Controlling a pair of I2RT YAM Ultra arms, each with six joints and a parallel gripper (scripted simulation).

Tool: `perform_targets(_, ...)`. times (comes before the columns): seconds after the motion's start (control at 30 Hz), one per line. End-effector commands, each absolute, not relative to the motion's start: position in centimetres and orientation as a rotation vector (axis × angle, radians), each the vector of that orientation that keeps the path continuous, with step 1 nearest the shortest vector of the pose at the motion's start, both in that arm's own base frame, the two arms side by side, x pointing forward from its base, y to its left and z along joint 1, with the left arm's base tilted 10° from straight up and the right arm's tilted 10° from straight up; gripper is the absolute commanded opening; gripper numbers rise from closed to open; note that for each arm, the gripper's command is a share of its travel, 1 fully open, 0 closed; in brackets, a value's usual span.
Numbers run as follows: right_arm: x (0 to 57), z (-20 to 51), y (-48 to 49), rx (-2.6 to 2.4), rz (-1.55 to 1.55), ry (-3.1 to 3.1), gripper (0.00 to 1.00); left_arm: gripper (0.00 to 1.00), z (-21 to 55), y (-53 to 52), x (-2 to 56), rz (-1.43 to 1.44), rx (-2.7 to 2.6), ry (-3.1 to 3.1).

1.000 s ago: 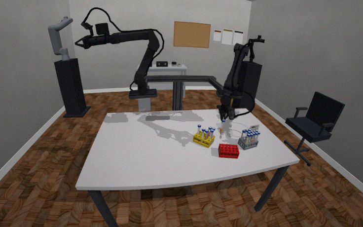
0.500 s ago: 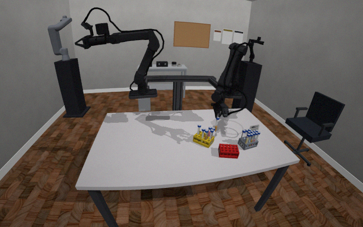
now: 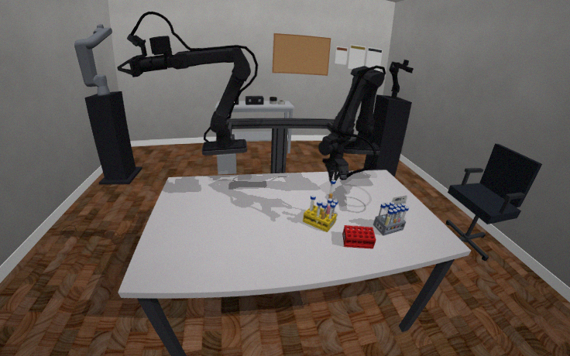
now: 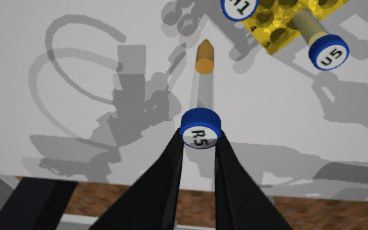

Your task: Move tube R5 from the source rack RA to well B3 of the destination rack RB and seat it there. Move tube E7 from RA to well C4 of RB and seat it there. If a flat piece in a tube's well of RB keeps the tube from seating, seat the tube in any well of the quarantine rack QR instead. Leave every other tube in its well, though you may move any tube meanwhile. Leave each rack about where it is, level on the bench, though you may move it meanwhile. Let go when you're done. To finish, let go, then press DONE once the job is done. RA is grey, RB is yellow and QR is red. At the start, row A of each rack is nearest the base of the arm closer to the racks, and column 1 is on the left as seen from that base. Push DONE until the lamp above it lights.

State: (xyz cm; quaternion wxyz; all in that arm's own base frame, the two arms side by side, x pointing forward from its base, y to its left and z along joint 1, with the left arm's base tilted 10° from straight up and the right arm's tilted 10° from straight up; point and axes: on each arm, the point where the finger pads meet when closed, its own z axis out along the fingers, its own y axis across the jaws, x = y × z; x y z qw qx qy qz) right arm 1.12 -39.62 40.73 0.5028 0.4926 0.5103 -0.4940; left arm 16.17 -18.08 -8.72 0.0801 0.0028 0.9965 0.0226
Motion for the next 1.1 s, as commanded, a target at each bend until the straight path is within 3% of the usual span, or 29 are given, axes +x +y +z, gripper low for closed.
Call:
perform_targets(0.0,0.3,43.2,-38.5,1.174,-1.226,1.179,0.00,0.00,-8.5,-19.1,16.6,0.068,-0.035,2.958)
perform_targets(1.07,0.3,43.2,-38.5,1.174,-1.226,1.179,0.00,0.00,-8.0,-22.3,20.1,0.070,-0.040,2.959)
